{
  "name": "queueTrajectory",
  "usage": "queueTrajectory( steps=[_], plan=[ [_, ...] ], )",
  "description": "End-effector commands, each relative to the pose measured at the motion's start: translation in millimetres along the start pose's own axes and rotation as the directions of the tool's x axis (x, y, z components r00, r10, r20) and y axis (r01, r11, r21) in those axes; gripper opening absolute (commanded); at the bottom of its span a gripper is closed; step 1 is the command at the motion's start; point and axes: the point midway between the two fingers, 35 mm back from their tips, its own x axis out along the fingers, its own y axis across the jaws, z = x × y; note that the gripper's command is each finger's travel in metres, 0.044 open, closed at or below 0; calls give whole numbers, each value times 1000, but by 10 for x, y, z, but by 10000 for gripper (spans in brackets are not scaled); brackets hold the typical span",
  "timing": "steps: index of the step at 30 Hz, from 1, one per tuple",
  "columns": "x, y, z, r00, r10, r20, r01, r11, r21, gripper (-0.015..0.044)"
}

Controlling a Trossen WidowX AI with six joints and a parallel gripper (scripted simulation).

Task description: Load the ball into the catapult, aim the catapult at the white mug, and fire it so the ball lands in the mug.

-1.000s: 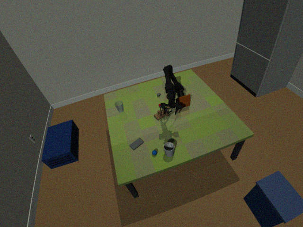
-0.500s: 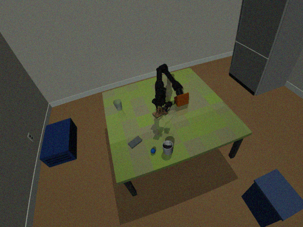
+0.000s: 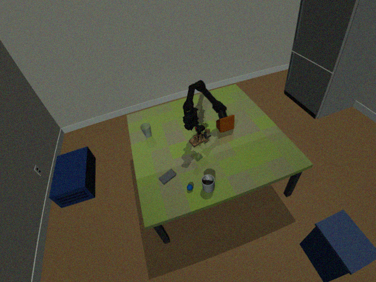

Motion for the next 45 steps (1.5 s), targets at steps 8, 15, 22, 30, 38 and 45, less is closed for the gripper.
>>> queueTrajectory(
  steps=[8, 15, 22, 30, 38, 45],
  plan=[
    [64, -234, -63, 998, -19, -56, 26, 991, 132, 440],
    [508, -246, -92, 998, -20, -56, 28, 991, 132, 440],
    [579, -246, -91, 998, -20, -56, 27, 991, 132, 440],
    [711, -247, -94, 998, -20, -56, 27, 991, 132, 440],
    [841, -249, -103, 998, -21, -56, 28, 991, 132, 440],
    [953, -251, -117, 998, -22, -56, 29, 991, 132, 440]
  ],
)
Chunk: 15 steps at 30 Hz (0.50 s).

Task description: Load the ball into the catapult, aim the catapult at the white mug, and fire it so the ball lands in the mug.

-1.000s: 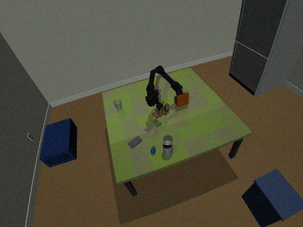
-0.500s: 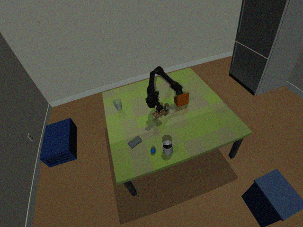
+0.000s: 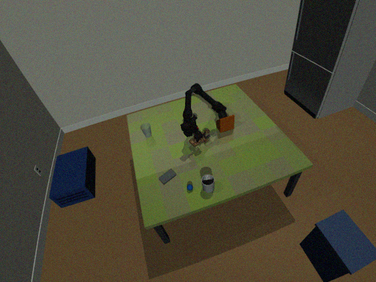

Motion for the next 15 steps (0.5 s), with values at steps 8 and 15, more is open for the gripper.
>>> queueTrajectory(
  steps=[8, 15],
  plan=[
    [155, 4, -40, 1000, -9, -8, 9, 1000, -13, 440],
    [125, -2, -17, 1000, -2, -3, 2, 1000, -1, 282]
  ],
)
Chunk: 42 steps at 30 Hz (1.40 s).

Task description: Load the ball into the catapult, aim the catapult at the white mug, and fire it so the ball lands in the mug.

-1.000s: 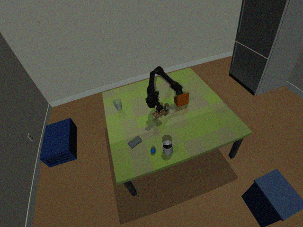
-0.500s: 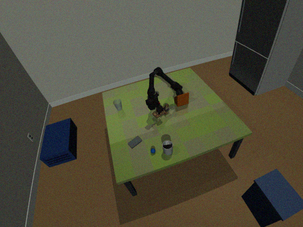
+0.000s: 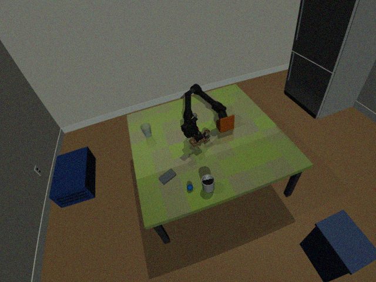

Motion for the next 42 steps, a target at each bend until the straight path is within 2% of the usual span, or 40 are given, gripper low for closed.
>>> queueTrajectory(
  steps=[1, 5, 11, 12, 15, 16, 22, 32, 42],
  plan=[
    [-5, -3, 3, 1000, 1, 1, -1, 1000, 2, 256],
    [-5, -3, 3, 1000, 1, 1, -1, 1000, 2, 151],
    [-5, -3, 3, 1000, 1, 1, -1, 1000, 2, 111],
    [-31, -2, 5, 1000, 1, 1, -1, 1000, 2, 85],
    [-390, 7, 10, 1000, 3, 0, -3, 1000, 0, 6],
    [-475, 7, 5, 1000, 3, 0, -3, 1000, 0, 0],
    [-528, 166, 43, 1000, 9, 3, -9, 999, -51, 0],
    [-619, 1305, 82, 999, 31, 9, -25, 925, -378, 0],
    [-521, 2451, -277, 1000, 13, 0, -10, 771, -636, 0]
  ],
)
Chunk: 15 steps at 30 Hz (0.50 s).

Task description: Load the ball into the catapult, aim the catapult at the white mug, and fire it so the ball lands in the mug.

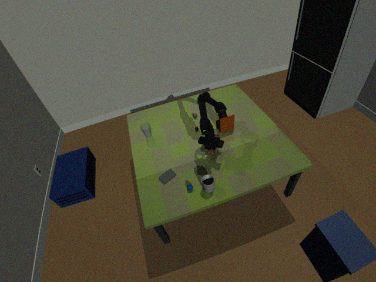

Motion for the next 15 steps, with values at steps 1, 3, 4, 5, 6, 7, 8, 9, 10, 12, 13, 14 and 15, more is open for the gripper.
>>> queueTrajectory(
  steps=[1, 3, 4, 5, 6, 7, 8, 9, 10, 12, 13, 14, 15],
  plan=[
    [21, 329, 69, 1000, -2, -3, 2, 997, -83, 0],
    [20, 357, 75, 1000, -2, -3, 2, 997, -82, 0],
    [20, 357, 75, 1000, -2, -3, 2, 997, -82, 0],
    [20, 368, 86, 1000, -2, -3, 2, 997, -81, 0],
    [20, 376, 93, 1000, -2, -2, 2, 997, -81, 0],
    [20, 376, 93, 1000, -2, -2, 2, 997, -81, 0],
    [20, 376, 93, 1000, -2, -2, 2, 997, -81, 0],
    [23, 376, 93, 1000, -2, -2, 2, 997, -81, 0],
    [31, 376, 94, 1000, -2, -2, 2, 997, -81, 0],
    [57, 376, 96, 1000, -2, -2, 2, 997, -81, 0],
    [74, 376, 97, 1000, -2, -2, 2, 997, -81, 0],
    [91, 375, 98, 1000, -2, -2, 2, 997, -81, 0],
    [107, 375, 99, 1000, -2, -2, 2, 997, -81, 0]
  ],
)
